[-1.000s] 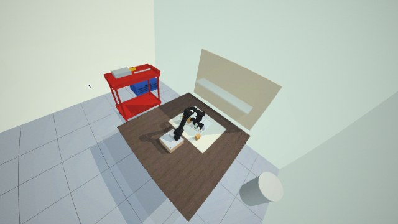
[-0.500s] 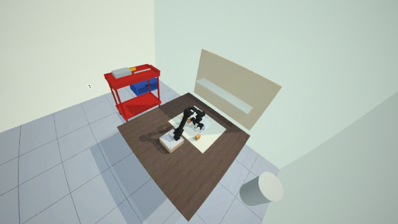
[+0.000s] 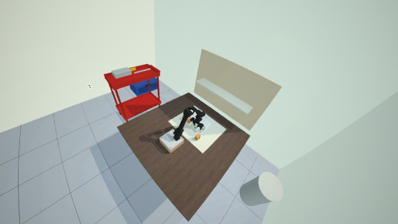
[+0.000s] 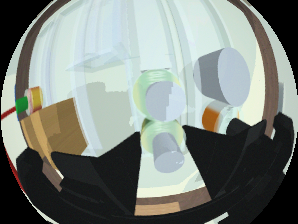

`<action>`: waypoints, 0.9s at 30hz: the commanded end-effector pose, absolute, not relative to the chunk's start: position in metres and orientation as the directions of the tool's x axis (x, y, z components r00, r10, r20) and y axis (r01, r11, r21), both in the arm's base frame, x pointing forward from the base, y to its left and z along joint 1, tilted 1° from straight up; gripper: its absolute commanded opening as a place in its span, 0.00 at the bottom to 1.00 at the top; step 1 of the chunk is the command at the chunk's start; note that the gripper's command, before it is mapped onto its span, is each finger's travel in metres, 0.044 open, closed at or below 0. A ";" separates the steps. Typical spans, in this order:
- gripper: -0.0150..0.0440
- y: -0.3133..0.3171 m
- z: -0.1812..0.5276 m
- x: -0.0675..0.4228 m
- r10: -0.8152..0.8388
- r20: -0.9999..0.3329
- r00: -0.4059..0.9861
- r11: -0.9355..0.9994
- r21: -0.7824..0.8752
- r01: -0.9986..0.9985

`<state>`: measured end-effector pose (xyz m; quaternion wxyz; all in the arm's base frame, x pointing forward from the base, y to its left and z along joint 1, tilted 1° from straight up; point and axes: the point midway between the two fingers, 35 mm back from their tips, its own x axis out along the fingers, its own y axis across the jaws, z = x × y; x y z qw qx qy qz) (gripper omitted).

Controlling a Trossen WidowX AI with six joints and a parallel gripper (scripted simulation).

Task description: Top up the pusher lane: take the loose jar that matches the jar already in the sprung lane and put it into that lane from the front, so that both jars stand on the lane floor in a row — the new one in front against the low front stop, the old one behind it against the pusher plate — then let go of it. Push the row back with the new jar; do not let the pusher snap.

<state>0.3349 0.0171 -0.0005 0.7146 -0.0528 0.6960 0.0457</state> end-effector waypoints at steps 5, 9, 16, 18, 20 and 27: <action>0.25 0.017 0.000 0.336 -0.004 -0.999 0.041 0.990 -0.010 -0.137; 0.25 0.017 0.000 0.336 -0.004 -0.999 0.041 0.990 -0.010 -0.137; 0.25 0.017 -0.001 0.334 -0.004 -0.999 0.041 0.990 -0.010 -0.137; 0.25 0.017 -0.001 0.334 -0.004 -0.999 0.041 0.990 -0.010 -0.137; 0.25 0.017 -0.001 0.334 -0.004 -0.999 0.041 0.990 -0.010 -0.137; 0.25 0.017 -0.001 0.333 -0.004 -0.999 0.040 0.990 -0.010 -0.137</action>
